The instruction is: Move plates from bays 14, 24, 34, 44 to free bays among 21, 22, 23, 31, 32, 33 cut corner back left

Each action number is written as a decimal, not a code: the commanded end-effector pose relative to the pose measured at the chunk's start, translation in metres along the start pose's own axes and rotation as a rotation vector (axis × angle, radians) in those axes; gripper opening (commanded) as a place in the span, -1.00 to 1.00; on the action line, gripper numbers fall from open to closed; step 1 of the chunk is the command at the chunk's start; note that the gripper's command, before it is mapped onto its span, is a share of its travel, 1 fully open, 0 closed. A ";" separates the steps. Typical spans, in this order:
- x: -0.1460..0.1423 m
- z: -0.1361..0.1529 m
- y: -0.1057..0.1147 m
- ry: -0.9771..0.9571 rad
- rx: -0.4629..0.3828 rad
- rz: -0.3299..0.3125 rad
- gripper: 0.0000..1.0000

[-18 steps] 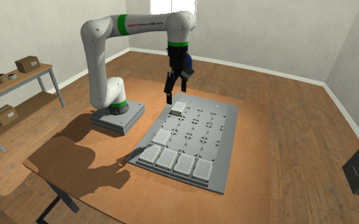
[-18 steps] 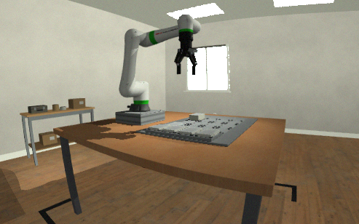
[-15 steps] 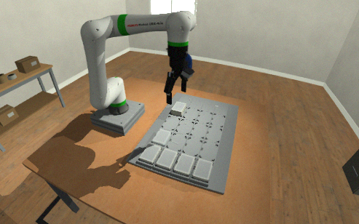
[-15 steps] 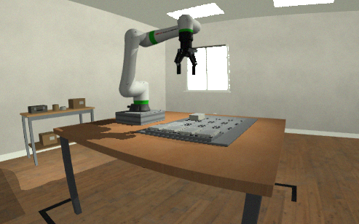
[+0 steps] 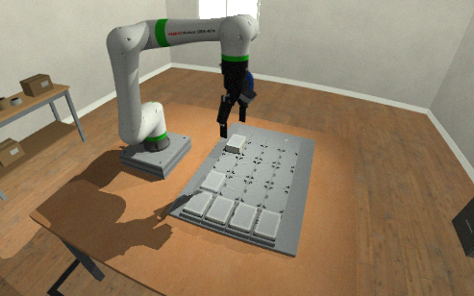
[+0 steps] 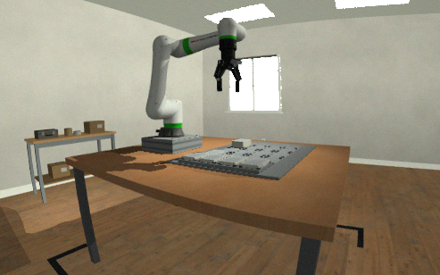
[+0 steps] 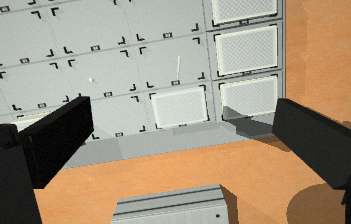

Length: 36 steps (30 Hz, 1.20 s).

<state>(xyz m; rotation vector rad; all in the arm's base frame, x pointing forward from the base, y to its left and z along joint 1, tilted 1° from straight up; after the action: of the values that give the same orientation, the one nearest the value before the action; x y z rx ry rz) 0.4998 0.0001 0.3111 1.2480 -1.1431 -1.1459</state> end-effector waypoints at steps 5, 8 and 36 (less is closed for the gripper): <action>-0.010 -0.011 -0.021 -0.154 0.002 0.000 0.40; -0.015 -0.016 -0.032 -0.231 0.001 -0.001 0.40; -0.052 -0.041 -0.111 -0.771 -0.006 -0.002 0.40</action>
<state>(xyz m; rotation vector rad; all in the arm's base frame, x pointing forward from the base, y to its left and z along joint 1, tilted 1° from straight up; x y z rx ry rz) 0.5328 0.0492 0.2127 0.8601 -1.6191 -1.6407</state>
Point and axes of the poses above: the point where the finger pads meet when closed, its own y axis back along the fingers, its own x axis across the jaws, z = x × y, the point moved 4 cm from there along y, back along the fingers, and after that the axes turned 5 degrees about y, right-handed, at the moved point
